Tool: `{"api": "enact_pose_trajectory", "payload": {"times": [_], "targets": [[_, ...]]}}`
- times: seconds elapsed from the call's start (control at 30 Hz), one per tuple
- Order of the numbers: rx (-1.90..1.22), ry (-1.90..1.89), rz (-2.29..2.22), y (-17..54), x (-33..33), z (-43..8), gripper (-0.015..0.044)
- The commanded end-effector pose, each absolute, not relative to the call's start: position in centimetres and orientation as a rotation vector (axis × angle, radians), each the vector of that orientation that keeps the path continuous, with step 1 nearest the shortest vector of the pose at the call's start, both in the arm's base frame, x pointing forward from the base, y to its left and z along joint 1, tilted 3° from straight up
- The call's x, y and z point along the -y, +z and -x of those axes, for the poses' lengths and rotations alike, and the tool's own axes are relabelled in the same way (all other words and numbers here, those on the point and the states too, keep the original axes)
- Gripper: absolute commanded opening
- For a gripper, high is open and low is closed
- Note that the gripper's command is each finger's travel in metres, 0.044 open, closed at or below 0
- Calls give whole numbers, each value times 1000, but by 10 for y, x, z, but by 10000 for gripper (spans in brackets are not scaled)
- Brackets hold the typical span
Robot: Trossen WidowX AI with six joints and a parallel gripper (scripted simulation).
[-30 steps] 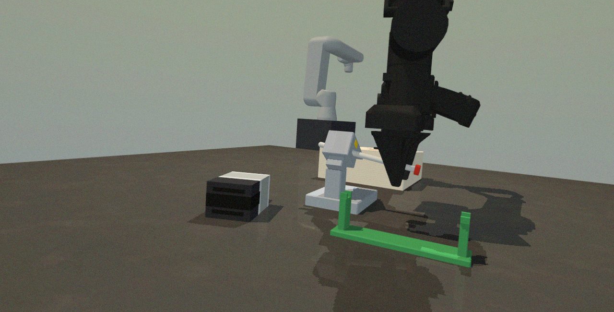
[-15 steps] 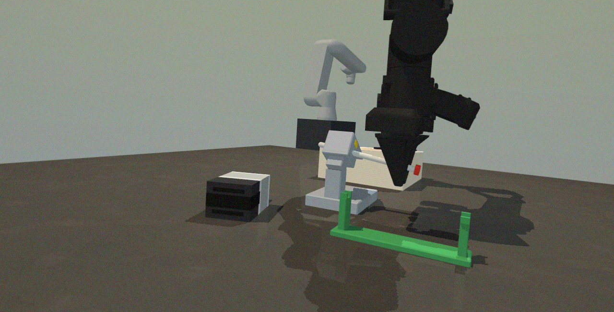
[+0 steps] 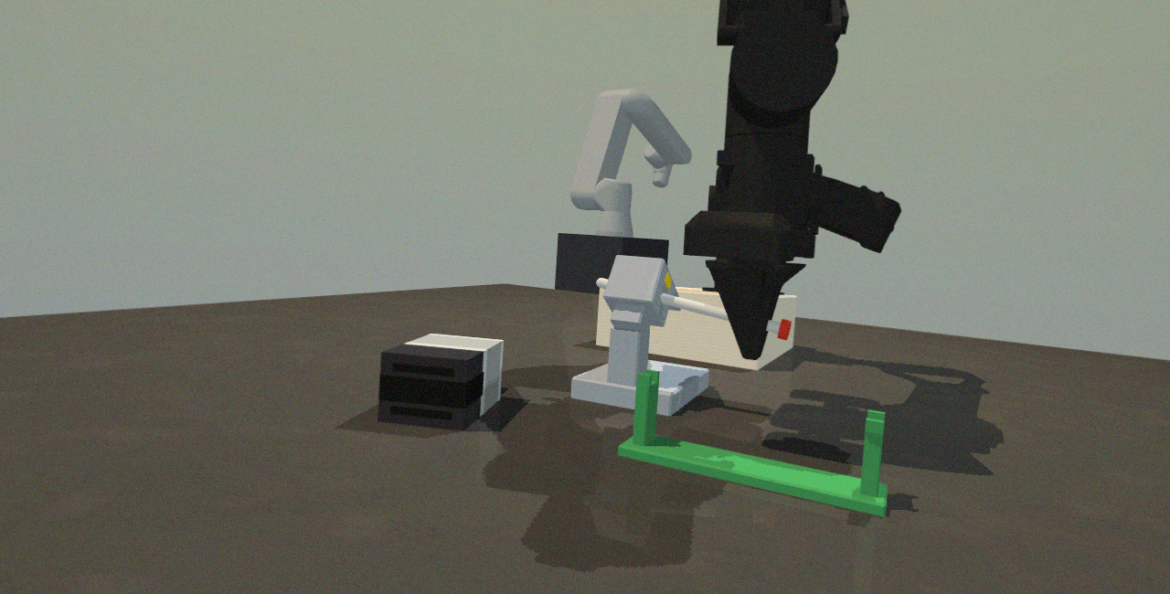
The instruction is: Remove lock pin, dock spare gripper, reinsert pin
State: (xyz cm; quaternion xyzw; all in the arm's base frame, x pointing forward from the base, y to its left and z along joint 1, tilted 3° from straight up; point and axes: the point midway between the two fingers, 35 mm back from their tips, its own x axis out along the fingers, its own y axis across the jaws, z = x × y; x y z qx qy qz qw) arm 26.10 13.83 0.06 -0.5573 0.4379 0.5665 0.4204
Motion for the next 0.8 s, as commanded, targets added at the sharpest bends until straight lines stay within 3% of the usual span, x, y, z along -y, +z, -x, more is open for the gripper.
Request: {"api": "enact_pose_trajectory", "payload": {"times": [0.0,0.77], "targets": [[-1070,1445,1347,3,-140,-261,0],[-1006,1492,1251,12,-153,-259,0]]}}
